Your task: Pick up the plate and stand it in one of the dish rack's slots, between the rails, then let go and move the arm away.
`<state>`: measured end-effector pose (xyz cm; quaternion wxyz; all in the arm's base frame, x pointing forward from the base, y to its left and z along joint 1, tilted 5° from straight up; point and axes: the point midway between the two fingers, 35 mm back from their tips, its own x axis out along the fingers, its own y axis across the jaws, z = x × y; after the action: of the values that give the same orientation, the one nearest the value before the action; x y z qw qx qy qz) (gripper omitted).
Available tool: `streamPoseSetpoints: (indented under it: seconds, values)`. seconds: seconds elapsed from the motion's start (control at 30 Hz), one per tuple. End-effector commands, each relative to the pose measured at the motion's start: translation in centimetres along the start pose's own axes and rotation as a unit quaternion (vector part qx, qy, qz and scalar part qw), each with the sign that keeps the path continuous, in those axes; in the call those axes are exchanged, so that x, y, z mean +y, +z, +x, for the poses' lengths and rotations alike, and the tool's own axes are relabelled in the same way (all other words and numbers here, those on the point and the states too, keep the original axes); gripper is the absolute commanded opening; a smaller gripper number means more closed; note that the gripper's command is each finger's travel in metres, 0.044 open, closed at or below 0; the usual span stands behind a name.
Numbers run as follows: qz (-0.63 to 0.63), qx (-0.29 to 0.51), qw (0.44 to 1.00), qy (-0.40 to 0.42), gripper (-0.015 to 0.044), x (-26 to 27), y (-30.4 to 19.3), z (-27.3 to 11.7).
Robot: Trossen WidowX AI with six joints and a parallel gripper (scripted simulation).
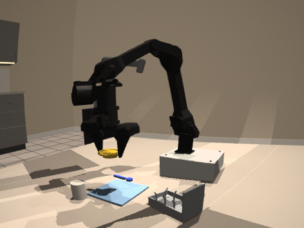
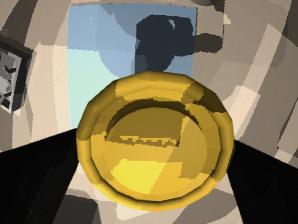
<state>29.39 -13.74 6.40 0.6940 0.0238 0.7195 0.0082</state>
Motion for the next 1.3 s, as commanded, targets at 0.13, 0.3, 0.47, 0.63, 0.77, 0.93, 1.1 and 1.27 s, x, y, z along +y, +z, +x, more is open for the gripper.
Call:
streamPoseSetpoints:
  seconds: [0.13, 0.3, 0.47, 0.63, 0.77, 0.93, 1.1, 1.27]
  values:
    - [-0.003, -0.003, 1.0, -0.002, 0.0, -0.1, 0.1, -3.8]
    - [-0.004, -0.003, 1.0, -0.002, 0.0, 0.0, 0.1, -5.9]
    - [-0.004, -0.002, 1.0, -0.003, 0.0, 0.1, 0.1, -6.9]
    - [0.047, -0.003, 0.999, -0.002, 0.0, 3.7, 0.5, -6.9]
    - [0.108, -0.004, 0.994, 0.0, 0.0, 7.9, 0.4, -6.8]
    - [0.184, -0.002, 0.983, 0.004, 0.0, 12.6, -0.5, -6.6]
    - [0.194, -0.002, 0.981, 0.004, 0.0, 13.2, -0.6, -6.6]
    - [0.182, -0.005, 0.983, 0.022, 0.0, 13.3, -0.1, -5.9]
